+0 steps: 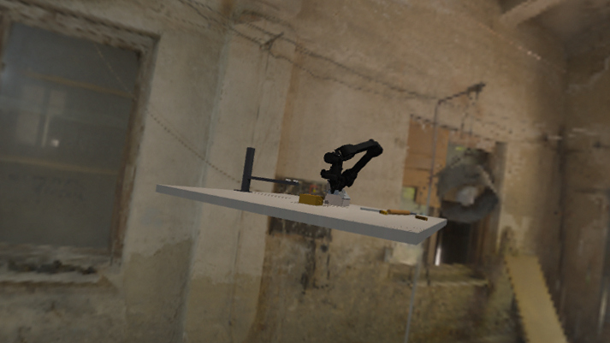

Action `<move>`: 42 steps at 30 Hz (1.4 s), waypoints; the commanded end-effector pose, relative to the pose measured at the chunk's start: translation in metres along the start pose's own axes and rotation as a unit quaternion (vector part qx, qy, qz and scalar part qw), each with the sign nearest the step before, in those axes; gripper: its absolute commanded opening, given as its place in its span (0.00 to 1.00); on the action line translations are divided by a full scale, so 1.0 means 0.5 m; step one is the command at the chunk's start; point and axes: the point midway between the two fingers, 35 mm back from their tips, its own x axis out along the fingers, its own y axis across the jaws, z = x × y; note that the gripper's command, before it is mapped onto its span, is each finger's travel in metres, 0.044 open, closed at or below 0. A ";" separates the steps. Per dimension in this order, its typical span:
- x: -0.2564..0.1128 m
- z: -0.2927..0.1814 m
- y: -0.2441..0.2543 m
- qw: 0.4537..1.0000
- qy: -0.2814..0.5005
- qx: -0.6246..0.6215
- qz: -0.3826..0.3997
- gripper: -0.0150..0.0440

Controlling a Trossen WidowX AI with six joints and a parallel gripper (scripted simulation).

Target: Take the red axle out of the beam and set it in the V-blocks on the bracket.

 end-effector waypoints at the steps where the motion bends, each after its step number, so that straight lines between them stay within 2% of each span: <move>1: 0.013 0.001 0.001 1.000 0.001 0.004 0.001 0.25; 32: 0.115 -0.002 -0.002 1.000 0.004 0.004 0.001 0.25; 42: 0.120 0.012 -0.002 1.000 0.003 0.004 0.001 0.25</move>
